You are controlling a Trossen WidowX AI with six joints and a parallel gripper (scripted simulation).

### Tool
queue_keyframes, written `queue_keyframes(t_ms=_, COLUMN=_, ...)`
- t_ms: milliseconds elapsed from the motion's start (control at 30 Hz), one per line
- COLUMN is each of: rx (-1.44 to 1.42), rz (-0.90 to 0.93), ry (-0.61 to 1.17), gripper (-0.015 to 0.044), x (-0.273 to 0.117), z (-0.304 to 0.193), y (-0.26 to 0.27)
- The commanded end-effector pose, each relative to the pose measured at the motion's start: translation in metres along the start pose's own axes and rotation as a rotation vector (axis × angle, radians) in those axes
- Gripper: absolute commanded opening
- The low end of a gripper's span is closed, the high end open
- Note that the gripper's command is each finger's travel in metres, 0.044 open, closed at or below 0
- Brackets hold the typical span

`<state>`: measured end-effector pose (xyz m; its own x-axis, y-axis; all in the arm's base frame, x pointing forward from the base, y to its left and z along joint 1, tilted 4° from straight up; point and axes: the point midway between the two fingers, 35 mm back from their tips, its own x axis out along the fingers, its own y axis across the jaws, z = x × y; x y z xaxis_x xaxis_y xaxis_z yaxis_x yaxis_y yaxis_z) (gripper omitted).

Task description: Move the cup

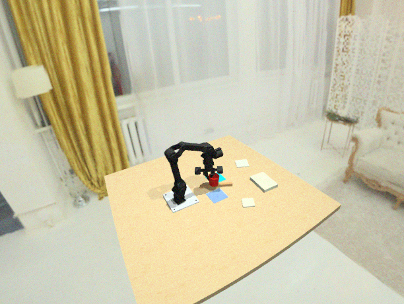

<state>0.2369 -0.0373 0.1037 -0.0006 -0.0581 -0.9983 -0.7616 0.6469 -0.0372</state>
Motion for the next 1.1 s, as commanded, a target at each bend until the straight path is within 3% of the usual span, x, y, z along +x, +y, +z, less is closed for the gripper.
queue_keyframes(t_ms=0, rx=0.004, rz=-0.013, ry=-0.005, gripper=0.0, x=-0.003, z=0.01, y=-0.003)
queue_keyframes(t_ms=1067, rx=0.004, rz=-0.013, ry=-0.011, gripper=0.0, x=-0.006, z=0.085, y=-0.005)
